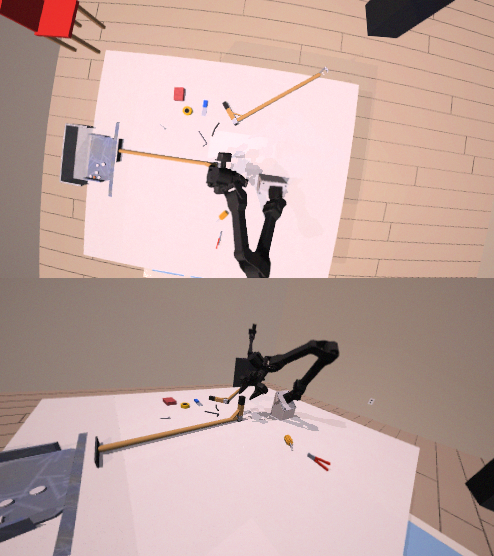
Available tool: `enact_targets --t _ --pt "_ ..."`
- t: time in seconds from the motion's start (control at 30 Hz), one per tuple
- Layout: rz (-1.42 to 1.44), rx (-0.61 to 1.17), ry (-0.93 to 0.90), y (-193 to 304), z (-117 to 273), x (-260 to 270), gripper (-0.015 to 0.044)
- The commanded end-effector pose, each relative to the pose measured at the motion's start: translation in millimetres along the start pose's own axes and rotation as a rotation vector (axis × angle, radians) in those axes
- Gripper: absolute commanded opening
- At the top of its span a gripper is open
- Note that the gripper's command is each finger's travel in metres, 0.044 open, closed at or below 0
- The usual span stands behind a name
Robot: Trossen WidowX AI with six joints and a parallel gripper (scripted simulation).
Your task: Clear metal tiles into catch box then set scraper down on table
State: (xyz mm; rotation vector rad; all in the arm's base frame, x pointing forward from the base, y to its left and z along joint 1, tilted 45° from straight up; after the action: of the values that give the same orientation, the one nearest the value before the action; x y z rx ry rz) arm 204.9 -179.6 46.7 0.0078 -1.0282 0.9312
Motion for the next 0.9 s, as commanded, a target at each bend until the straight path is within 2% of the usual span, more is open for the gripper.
enact_targets --t 0.0,0.87 --pt "-0.009 0.009 0.004 3 -8 0 0.044" --pt "-0.009 0.005 0.0 3 -50 1 0.044"
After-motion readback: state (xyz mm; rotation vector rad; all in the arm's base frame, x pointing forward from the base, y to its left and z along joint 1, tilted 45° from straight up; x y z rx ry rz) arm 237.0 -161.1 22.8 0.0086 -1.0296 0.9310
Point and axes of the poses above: the point midway between the two fingers, 35 mm back from their tips, its own z axis back along the fingers, its own x axis across the jaws, y = z × x, the point moved 10 cm from there along z, back along the fingers, and after that the axes turned 5 degrees about -z, right-handed, at the moved point
